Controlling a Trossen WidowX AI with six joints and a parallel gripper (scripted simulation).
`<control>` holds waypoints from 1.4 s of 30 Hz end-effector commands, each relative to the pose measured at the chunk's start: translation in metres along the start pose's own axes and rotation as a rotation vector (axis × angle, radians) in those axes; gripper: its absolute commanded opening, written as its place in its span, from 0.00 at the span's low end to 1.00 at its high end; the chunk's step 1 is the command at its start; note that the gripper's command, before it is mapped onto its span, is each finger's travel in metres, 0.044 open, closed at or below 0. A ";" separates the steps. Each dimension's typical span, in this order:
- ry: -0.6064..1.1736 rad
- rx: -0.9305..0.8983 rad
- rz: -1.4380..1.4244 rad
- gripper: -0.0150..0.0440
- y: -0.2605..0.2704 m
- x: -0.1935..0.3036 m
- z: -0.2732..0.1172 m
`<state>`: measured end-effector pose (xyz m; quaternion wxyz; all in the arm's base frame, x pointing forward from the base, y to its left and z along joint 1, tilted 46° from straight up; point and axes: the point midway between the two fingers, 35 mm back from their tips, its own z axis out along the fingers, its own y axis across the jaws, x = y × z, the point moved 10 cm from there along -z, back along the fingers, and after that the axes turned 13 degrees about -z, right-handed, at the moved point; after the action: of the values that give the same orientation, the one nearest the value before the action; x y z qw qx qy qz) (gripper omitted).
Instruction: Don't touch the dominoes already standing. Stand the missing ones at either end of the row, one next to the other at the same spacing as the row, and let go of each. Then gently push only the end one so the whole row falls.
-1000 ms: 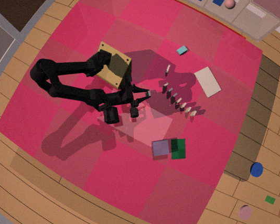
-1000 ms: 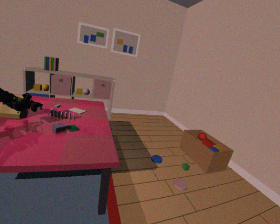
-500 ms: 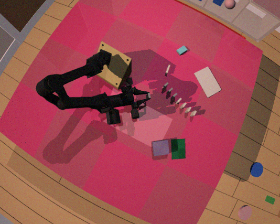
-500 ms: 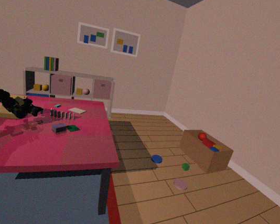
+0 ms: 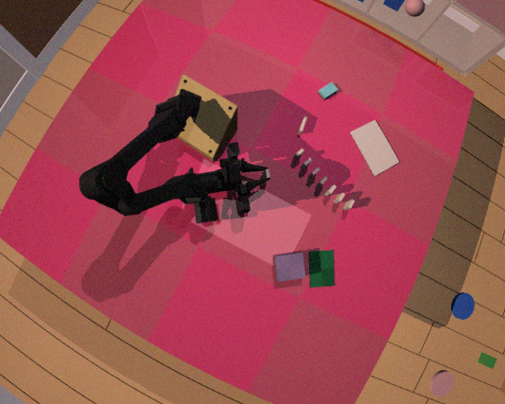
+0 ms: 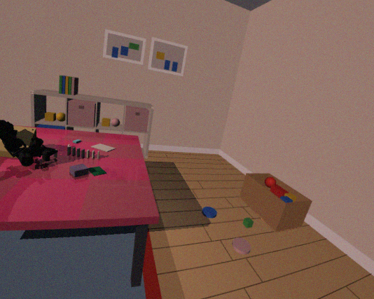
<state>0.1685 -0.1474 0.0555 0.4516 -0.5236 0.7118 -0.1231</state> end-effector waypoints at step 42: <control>0.114 -0.159 0.133 1.00 -0.023 -0.051 0.018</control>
<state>0.1830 -0.1136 0.0841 0.4180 -0.5108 0.7455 -0.0929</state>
